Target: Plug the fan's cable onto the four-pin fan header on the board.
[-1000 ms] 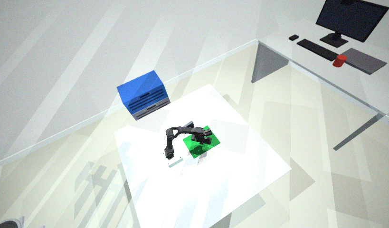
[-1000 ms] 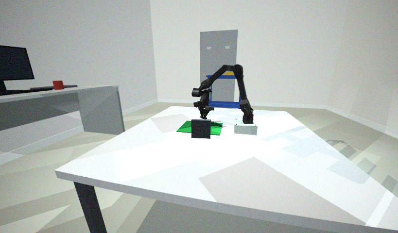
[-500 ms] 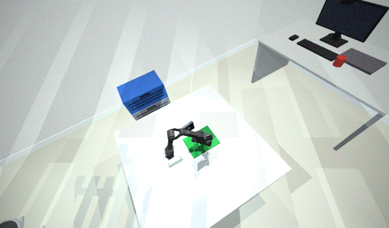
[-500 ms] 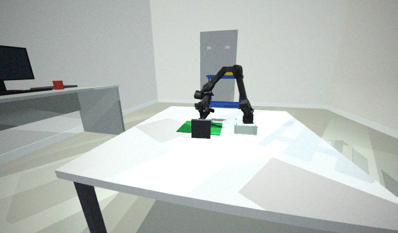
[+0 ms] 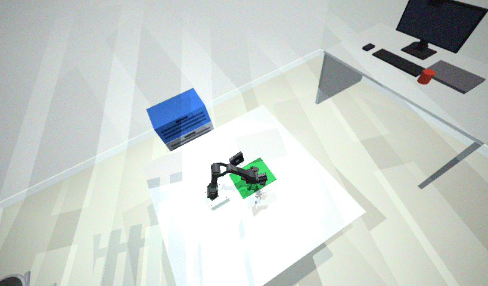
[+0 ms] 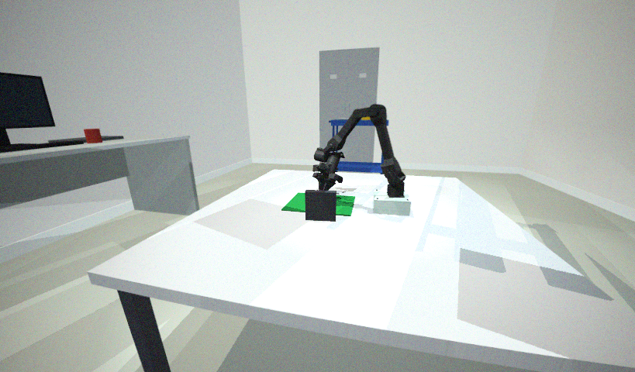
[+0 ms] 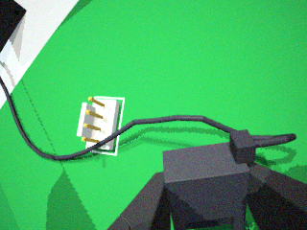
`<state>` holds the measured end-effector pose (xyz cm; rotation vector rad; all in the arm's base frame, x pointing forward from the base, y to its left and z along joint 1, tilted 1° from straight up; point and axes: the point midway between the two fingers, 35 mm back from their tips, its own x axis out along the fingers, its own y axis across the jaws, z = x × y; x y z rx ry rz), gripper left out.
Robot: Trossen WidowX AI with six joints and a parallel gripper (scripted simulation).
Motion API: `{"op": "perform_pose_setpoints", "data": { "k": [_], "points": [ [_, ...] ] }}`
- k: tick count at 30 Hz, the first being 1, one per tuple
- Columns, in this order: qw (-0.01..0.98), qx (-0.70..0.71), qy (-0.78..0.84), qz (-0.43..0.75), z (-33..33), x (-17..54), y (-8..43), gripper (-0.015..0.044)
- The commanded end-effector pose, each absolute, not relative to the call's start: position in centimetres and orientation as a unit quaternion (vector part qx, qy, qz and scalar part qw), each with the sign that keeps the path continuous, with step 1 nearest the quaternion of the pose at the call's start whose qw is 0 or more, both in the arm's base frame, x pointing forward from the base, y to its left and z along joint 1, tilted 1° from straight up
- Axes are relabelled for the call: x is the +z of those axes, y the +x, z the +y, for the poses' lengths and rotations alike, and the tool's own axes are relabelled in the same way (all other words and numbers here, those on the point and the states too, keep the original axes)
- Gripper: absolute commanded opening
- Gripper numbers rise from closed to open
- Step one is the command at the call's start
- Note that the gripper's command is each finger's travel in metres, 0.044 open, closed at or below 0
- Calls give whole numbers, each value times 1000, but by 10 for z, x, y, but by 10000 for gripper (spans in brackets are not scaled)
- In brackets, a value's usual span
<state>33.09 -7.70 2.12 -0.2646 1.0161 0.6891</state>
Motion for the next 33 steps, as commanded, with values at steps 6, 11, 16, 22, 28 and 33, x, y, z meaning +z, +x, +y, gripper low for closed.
{"op": "perform_pose_setpoints", "data": {
  "k": [6,11,16,22,28,33],
  "points": [
    [833,335,-102,428,-79,16,330,0],
    [846,340,-93,401,-80,15,329,0],
    [858,344,-84,373,-82,15,328,0],
    [871,348,-75,338,-84,15,326,0],
    [883,351,-67,303,-86,15,324,0],
    [893,352,-62,273,-87,17,321,0]
  ]
}}
